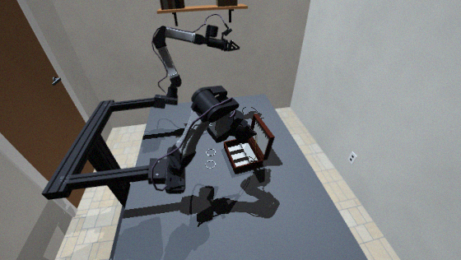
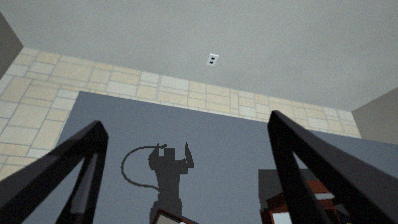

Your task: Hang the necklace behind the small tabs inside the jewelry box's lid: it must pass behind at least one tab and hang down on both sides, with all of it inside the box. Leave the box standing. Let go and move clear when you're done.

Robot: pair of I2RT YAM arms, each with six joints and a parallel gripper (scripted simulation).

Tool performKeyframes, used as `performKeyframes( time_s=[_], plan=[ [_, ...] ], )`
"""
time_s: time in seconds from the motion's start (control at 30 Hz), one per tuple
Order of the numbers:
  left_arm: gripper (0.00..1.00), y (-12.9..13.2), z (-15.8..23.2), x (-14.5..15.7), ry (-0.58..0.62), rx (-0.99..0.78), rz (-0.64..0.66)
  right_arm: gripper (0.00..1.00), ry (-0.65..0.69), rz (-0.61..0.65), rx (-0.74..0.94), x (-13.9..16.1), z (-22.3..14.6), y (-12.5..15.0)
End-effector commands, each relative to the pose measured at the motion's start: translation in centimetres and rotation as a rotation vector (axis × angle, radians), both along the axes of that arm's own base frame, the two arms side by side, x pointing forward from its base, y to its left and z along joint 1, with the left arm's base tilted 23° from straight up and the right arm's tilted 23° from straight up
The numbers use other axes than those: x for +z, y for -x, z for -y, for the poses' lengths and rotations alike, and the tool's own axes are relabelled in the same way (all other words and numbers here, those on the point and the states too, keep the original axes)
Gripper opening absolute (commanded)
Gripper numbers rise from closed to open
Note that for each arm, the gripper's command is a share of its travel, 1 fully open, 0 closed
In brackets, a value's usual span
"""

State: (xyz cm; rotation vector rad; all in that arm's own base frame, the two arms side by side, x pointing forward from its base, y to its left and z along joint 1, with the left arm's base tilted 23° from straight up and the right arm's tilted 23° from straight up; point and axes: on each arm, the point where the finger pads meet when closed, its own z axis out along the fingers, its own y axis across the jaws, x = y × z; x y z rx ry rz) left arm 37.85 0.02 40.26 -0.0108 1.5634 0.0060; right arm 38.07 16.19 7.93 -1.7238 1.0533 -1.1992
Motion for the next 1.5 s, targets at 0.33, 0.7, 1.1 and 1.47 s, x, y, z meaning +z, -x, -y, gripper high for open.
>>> performKeyframes(
  time_s=[0.33, 0.7, 1.1, 1.47],
  plan=[
    [1.00, 0.5, -0.2, 2.2, -0.007, 0.007, 0.048, 0.03, -0.024, 0.052, -0.044, 0.4, -3.5, -1.4],
    [1.00, 0.5, -0.2, 2.2, -0.007, 0.007, 0.048, 0.03, -0.025, 0.064, -0.060, -0.3, -6.1, -1.8],
    [1.00, 0.5, -0.2, 2.2, -0.007, 0.007, 0.048, 0.03, -0.041, 0.091, -0.093, -0.8, -8.9, -2.3],
    [1.00, 0.5, -0.2, 2.2, -0.007, 0.007, 0.048, 0.03, -0.070, 0.125, -0.125, -0.8, -11.5, -2.9]
  ],
)
